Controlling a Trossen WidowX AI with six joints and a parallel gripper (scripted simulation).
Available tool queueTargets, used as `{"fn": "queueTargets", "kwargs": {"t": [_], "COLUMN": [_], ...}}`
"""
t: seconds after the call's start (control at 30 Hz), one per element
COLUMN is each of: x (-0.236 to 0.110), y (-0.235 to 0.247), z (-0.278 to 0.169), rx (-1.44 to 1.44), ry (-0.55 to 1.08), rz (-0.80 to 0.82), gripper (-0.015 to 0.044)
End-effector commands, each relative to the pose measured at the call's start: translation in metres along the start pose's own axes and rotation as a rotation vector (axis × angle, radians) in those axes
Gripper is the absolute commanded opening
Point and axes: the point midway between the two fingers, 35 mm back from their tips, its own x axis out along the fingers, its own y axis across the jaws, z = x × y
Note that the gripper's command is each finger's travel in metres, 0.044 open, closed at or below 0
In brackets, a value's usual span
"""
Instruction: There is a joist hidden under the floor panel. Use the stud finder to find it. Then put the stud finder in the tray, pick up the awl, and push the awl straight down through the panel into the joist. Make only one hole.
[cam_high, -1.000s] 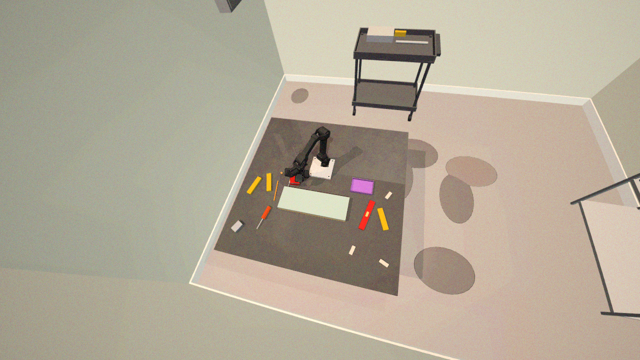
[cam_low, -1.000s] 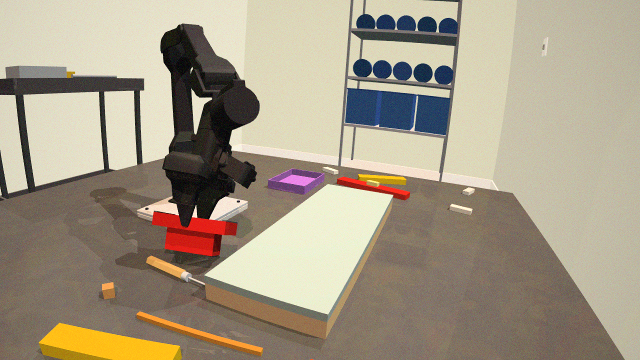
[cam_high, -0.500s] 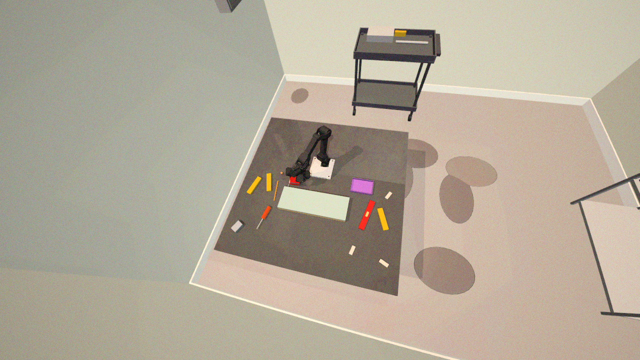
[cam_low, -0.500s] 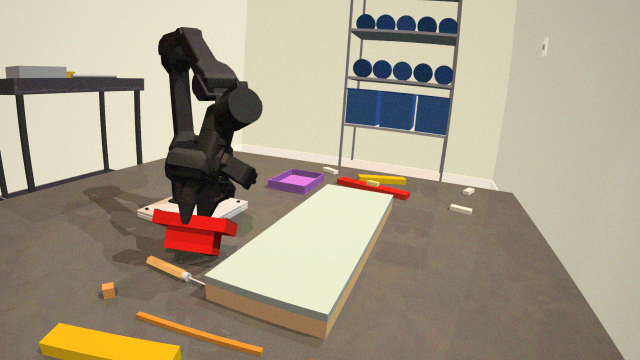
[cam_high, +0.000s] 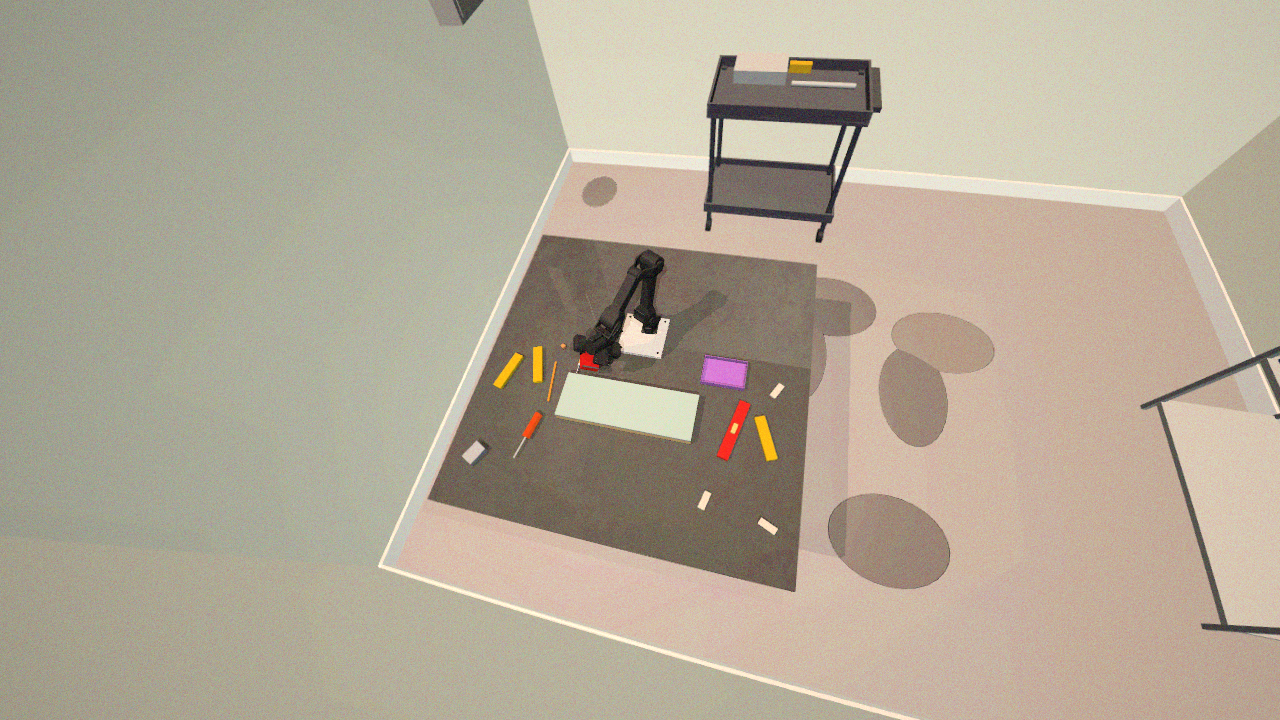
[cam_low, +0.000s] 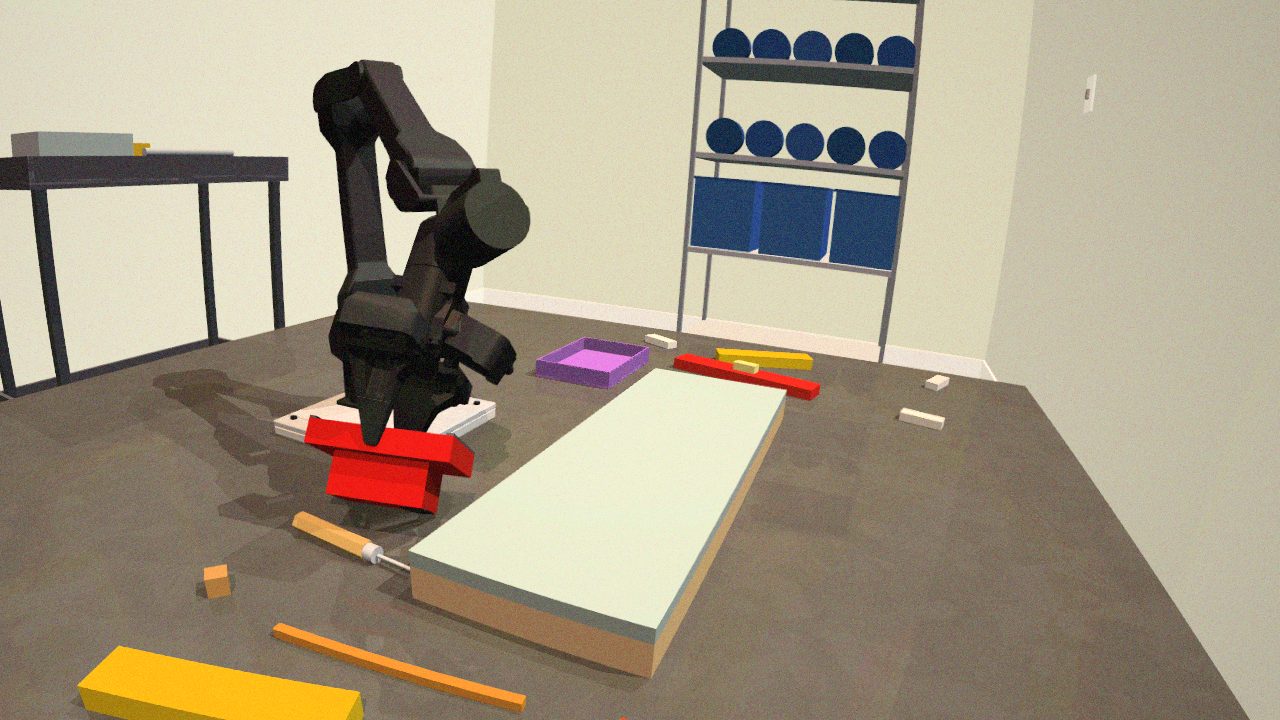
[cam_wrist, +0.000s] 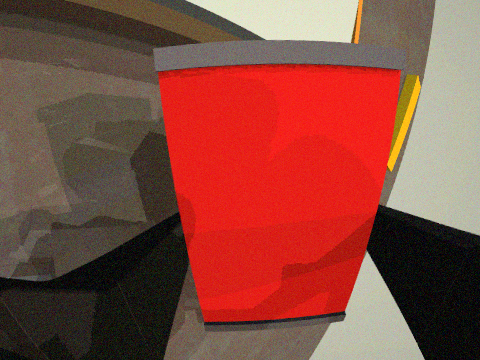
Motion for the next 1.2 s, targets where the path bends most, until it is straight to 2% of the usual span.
{"fn": "queueTargets", "kwargs": {"t": [0.0, 1.17], "x": [-0.0025, -0.0026], "y": [-0.0033, 0.0032], "z": [-0.0003, -0.0005], "rx": [0.014, 0.036], "ry": [-0.003, -0.005], "rz": [-0.042, -0.261], "gripper": [0.0, 0.0]}}
